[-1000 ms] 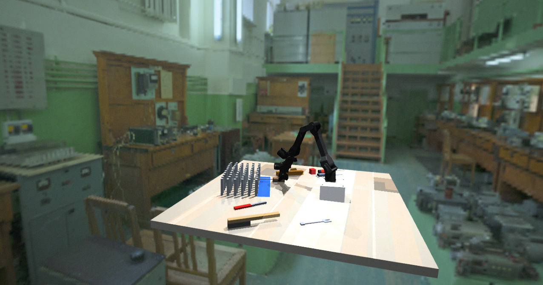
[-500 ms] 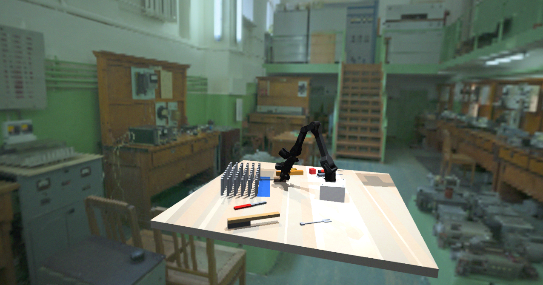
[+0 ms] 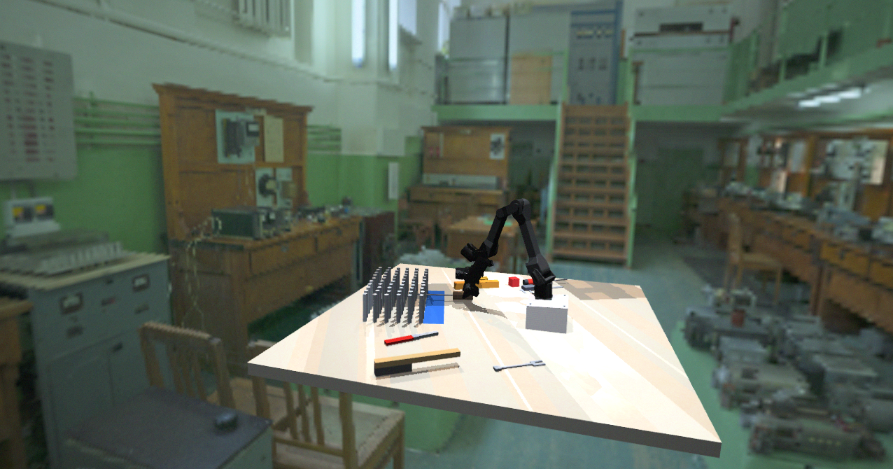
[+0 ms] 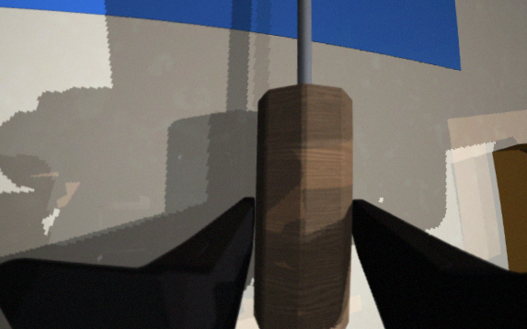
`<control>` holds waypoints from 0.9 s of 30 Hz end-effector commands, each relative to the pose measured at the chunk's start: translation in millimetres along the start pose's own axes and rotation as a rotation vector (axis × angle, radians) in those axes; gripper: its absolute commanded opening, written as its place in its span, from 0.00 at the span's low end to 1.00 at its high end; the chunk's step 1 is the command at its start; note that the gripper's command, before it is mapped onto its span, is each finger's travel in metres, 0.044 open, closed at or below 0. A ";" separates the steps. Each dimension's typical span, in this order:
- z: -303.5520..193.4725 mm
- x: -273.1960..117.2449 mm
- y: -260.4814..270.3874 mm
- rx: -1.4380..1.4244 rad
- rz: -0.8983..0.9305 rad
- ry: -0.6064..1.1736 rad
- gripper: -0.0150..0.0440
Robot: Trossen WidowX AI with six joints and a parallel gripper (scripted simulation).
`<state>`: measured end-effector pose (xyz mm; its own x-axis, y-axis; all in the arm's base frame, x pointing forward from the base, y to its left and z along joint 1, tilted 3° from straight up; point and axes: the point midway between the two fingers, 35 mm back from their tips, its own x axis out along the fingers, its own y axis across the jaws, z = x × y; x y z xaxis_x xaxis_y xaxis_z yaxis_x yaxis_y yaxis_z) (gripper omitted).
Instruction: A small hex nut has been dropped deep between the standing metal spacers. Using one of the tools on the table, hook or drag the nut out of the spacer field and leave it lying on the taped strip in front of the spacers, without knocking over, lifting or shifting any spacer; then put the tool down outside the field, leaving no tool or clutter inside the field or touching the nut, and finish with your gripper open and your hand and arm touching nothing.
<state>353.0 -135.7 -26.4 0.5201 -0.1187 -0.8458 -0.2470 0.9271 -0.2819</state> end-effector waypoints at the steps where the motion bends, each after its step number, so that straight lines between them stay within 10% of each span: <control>1: -3.1 -1.9 0.9 -0.004 0.002 -0.004 0.25; 27: -21.1 -9.6 0.8 -0.004 0.003 -0.003 0.25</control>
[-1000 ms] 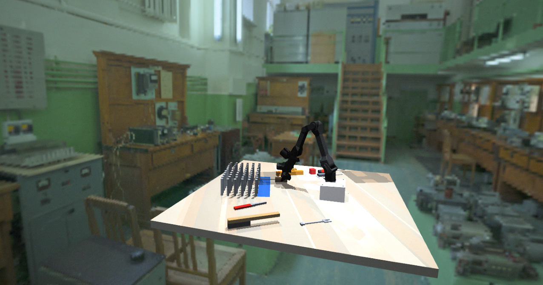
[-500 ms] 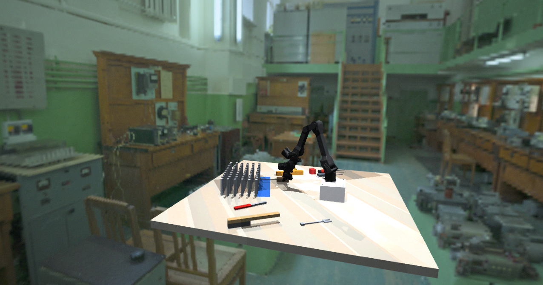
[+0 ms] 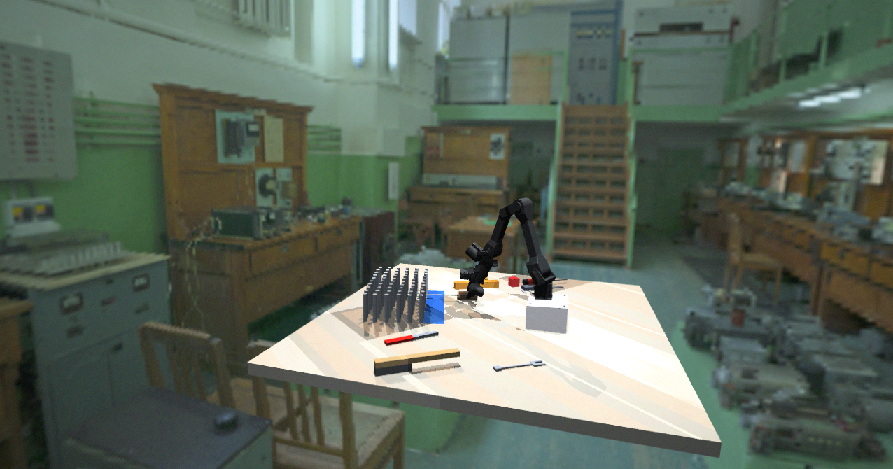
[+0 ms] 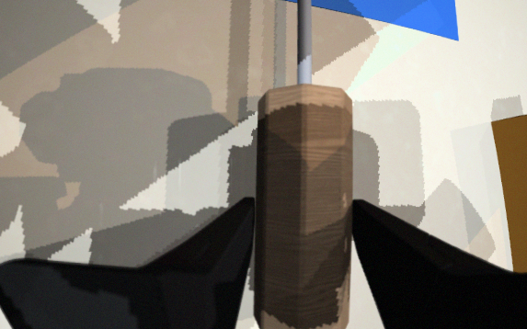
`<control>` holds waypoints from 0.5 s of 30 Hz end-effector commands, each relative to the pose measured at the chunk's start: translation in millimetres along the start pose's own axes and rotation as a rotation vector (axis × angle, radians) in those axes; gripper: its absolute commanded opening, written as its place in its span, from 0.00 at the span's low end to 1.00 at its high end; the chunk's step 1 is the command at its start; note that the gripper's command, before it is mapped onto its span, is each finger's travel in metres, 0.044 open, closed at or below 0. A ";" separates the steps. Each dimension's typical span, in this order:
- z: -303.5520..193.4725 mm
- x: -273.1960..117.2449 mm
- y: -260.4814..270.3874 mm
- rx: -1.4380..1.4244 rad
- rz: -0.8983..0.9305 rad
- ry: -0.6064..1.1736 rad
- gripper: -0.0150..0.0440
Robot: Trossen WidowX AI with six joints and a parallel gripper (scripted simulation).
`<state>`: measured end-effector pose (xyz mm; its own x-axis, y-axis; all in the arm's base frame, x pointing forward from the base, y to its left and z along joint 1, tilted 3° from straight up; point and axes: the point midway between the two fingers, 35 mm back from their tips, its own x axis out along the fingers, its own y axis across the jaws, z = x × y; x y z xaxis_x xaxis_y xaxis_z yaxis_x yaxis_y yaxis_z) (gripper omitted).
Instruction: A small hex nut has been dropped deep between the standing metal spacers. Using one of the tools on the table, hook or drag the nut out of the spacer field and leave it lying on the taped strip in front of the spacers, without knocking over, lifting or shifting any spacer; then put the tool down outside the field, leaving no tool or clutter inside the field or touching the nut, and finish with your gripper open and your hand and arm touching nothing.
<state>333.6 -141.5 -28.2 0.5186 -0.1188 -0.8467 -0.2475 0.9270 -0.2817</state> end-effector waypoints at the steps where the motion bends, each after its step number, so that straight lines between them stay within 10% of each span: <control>1: -3.2 -2.0 0.9 -0.004 0.002 -0.004 0.25; 15: -13.6 -6.4 0.8 -0.004 0.002 -0.003 0.25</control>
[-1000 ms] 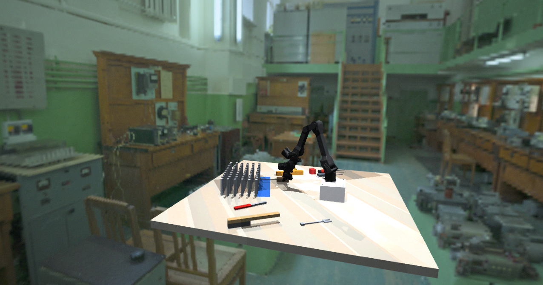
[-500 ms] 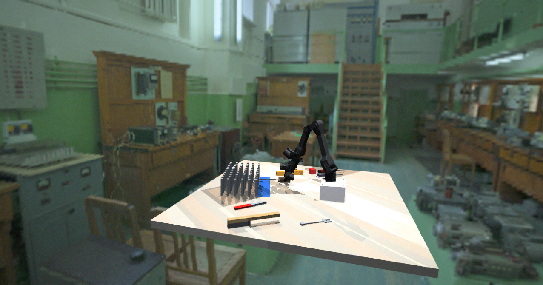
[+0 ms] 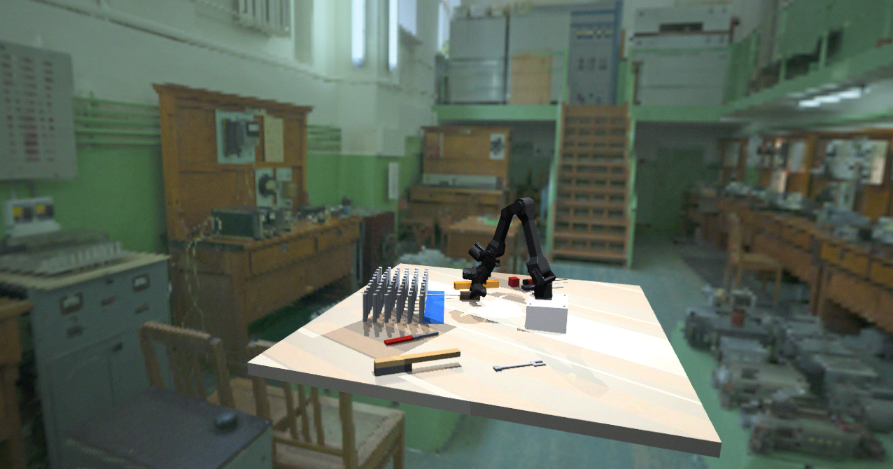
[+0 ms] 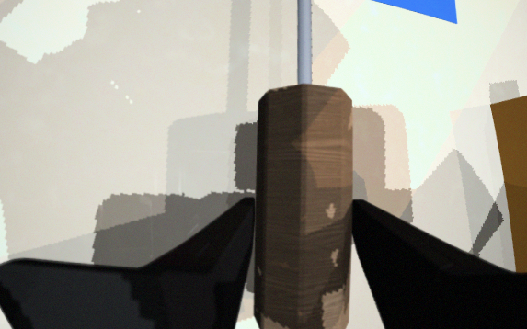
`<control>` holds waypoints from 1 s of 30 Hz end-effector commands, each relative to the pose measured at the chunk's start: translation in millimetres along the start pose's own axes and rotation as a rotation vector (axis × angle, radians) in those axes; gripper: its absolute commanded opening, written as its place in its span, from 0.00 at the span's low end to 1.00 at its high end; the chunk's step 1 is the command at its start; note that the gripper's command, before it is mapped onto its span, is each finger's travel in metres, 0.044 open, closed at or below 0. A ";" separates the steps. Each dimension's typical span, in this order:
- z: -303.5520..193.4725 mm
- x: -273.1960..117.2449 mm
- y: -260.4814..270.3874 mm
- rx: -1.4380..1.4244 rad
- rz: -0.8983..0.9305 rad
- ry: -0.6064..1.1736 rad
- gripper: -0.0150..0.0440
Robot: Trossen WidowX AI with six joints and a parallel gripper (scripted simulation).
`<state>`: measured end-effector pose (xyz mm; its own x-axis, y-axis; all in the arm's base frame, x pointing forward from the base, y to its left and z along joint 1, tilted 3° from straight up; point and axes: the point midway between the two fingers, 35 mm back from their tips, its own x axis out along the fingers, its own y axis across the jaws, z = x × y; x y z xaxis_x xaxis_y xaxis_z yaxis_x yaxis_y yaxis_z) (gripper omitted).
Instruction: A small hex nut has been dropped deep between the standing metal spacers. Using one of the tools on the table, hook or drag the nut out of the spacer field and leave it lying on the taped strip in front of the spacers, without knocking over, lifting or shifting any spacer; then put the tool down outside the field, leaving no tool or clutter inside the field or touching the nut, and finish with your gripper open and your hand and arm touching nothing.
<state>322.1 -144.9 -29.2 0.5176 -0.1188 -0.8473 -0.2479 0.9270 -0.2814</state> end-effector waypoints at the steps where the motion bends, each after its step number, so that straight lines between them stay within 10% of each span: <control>1: -3.2 -2.1 0.9 -0.004 0.002 -0.004 0.25; 30: -25.9 -11.8 0.8 -0.005 0.002 -0.003 0.25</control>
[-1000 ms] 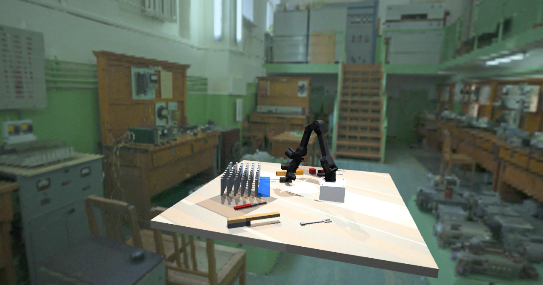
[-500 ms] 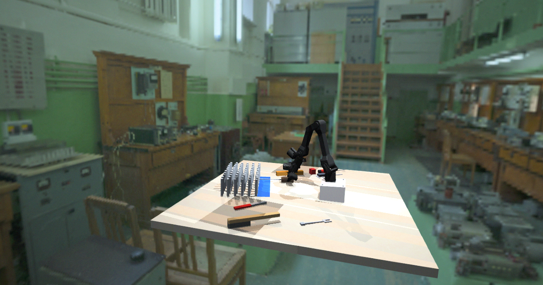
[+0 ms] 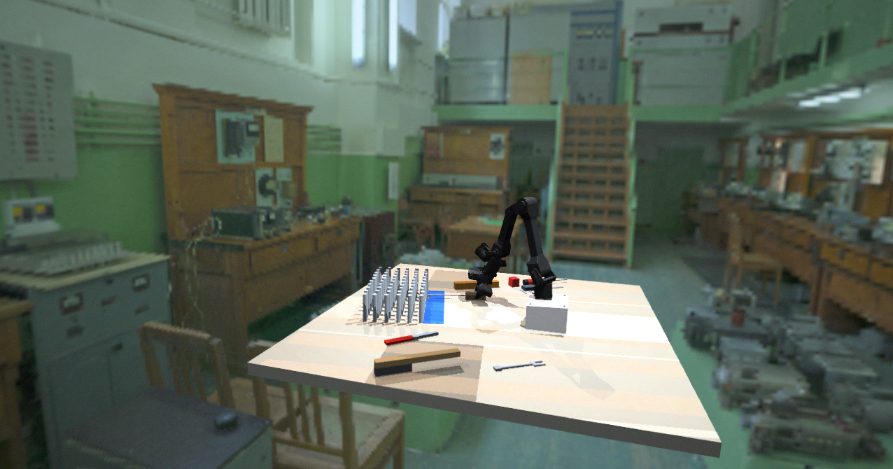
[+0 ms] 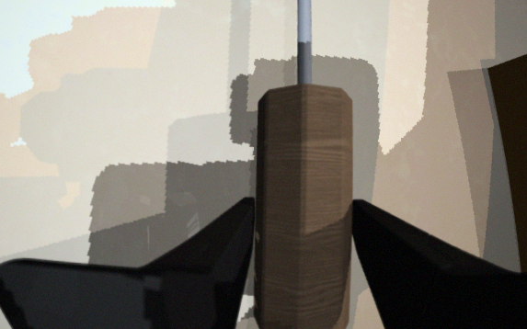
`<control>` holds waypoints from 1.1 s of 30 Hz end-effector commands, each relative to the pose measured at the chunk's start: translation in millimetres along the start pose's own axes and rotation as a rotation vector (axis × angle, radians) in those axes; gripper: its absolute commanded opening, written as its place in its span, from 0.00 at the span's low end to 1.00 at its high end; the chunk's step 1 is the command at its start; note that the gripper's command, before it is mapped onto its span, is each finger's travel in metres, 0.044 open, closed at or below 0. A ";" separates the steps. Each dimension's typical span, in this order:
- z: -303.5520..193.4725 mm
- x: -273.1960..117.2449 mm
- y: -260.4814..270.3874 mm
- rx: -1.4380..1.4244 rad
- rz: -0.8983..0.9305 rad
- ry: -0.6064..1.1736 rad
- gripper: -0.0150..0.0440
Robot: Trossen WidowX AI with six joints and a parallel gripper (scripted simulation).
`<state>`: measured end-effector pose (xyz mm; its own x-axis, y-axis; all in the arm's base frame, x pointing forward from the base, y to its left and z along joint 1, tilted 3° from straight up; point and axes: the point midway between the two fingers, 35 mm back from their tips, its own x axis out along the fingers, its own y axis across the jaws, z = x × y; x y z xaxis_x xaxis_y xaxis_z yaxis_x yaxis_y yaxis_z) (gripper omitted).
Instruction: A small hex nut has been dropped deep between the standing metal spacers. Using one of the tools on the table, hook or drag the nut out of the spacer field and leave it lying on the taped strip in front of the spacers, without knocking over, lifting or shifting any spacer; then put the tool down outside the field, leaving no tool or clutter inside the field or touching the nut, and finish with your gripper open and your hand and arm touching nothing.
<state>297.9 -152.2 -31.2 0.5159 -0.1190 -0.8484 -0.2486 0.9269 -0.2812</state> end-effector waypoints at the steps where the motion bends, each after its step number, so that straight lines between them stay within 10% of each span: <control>1: -3.3 -2.1 1.0 -0.004 0.002 -0.005 0.25; 33: 5.2 -16.4 -5.3 -0.004 0.001 -0.005 0.25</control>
<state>292.1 -152.4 -18.9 0.5105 -0.1146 -0.8522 -0.2525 0.9274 -0.2760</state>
